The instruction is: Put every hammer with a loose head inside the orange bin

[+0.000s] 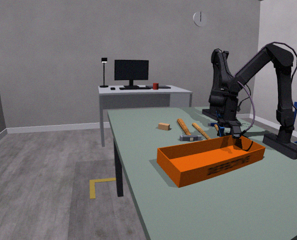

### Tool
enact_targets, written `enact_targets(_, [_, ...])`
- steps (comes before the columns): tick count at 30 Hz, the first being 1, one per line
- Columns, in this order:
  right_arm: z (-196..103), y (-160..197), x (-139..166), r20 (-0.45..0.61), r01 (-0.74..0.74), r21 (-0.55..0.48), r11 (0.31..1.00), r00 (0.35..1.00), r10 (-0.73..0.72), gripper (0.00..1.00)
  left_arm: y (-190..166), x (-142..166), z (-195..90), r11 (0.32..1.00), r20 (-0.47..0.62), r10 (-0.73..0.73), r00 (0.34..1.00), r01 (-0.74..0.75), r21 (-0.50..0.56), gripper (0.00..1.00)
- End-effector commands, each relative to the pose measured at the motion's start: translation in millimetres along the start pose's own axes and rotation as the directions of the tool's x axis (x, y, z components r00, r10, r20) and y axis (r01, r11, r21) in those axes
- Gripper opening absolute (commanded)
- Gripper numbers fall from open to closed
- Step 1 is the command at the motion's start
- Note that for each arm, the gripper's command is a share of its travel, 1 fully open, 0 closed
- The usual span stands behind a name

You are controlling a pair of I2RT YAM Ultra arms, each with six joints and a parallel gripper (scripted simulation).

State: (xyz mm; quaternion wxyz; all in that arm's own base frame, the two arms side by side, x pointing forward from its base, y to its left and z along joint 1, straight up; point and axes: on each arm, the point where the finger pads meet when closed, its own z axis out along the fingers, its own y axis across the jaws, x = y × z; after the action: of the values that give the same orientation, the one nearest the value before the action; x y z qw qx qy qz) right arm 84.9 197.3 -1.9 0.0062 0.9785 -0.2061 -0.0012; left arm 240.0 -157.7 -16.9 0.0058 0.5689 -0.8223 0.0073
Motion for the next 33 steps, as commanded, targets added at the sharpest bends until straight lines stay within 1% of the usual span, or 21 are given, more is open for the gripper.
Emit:
enact_targets(1, [0.2, -6.5, -1.5, 0.0, 0.008, 0.027, 1.0, 1.0, -0.008, 0.41, 2.4, -4.9, 5.7, 1.0, 0.019, -0.002, 1.0, 0.003, -0.009, 0.5])
enact_targets(4, [0.2, -6.5, -1.5, 0.0, 0.008, 0.027, 1.0, 1.0, -0.008, 0.41, 3.9, -5.2, 5.7, 1.0, 0.02, -0.002, 1.0, 0.003, -0.015, 0.5])
enact_targets(5, [0.2, -6.5, -1.5, 0.0, 0.008, 0.027, 1.0, 1.0, -0.008, 0.41, 3.9, -5.2, 5.7, 1.0, 0.02, -0.002, 1.0, 0.003, -0.015, 0.42])
enact_targets(7, [0.2, -6.5, -1.5, 0.0, 0.008, 0.027, 1.0, 1.0, -0.008, 0.41, 3.9, -5.2, 5.7, 1.0, 0.02, -0.002, 1.0, 0.003, -0.015, 0.42])
enact_targets(8, [0.2, -6.5, -1.5, 0.0, 0.008, 0.027, 1.0, 1.0, -0.008, 0.41, 3.9, -5.2, 5.7, 1.0, 0.02, -0.002, 1.0, 0.003, -0.015, 0.37])
enact_targets(12, [0.2, -6.5, -1.5, 0.0, 0.008, 0.027, 1.0, 1.0, -0.008, 0.41, -0.7, -3.3, 1.1, 1.0, 0.017, -0.001, 1.0, 0.001, 0.002, 0.37])
enact_targets(13, [-1.8, -5.9, -0.5, 0.0, 0.004, 0.024, 1.0, 1.0, -0.004, 0.41, -0.7, -3.3, 1.1, 1.0, 0.017, -0.001, 1.0, 0.001, 0.002, 0.33])
enact_targets(15, [-1.8, -5.9, -0.5, 0.0, 0.004, 0.024, 1.0, 1.0, -0.004, 0.41, 0.4, -1.7, 3.6, 1.0, 0.019, -0.003, 1.0, 0.003, -0.007, 0.33])
enact_targets(24, [-1.8, -5.9, -0.5, 0.0, 0.004, 0.024, 1.0, 1.0, -0.004, 0.41, -2.2, 0.7, 2.1, 1.0, 0.017, -0.002, 1.0, 0.002, -0.002, 0.2])
enact_targets(25, [-1.8, -5.9, -0.5, 0.0, 0.004, 0.024, 1.0, 1.0, -0.004, 0.41, -2.2, 0.6, 2.1, 1.0, 0.017, -0.001, 1.0, 0.001, -0.002, 0.09])
enact_targets(27, [-1.8, -5.9, -0.5, 0.0, 0.004, 0.024, 1.0, 1.0, -0.004, 0.41, -2.2, 0.6, 2.1, 1.0, 0.017, -0.001, 1.0, 0.001, -0.002, 0.09])
enact_targets(28, [-1.8, -5.9, -0.5, 0.0, 0.004, 0.024, 1.0, 1.0, -0.004, 0.41, -2.3, 0.2, 2.1, 1.0, 0.017, -0.001, 1.0, 0.001, -0.002, 0.0])
enact_targets(30, [-1.8, -5.9, -0.5, 0.0, 0.004, 0.024, 1.0, 1.0, -0.004, 0.41, -2.3, 0.2, 2.1, 1.0, 0.017, -0.001, 1.0, 0.001, -0.002, 0.0])
enact_targets(31, [-1.8, -5.9, -0.5, 0.0, 0.004, 0.024, 1.0, 1.0, -0.004, 0.41, -2.3, 0.2, 2.1, 1.0, 0.017, -0.001, 1.0, 0.001, -0.002, 0.11])
enact_targets(32, [-1.8, -5.9, -0.5, 0.0, 0.004, 0.024, 1.0, 1.0, -0.004, 0.32, -1.5, -1.3, 1.1, 1.0, 0.016, -0.001, 1.0, 0.001, 0.002, 0.2])
enact_targets(33, [-1.8, -5.9, -0.5, 0.0, 0.004, 0.024, 1.0, 1.0, -0.004, 0.32, -1.5, -1.3, 1.1, 1.0, 0.016, -0.001, 1.0, 0.001, 0.002, 0.2])
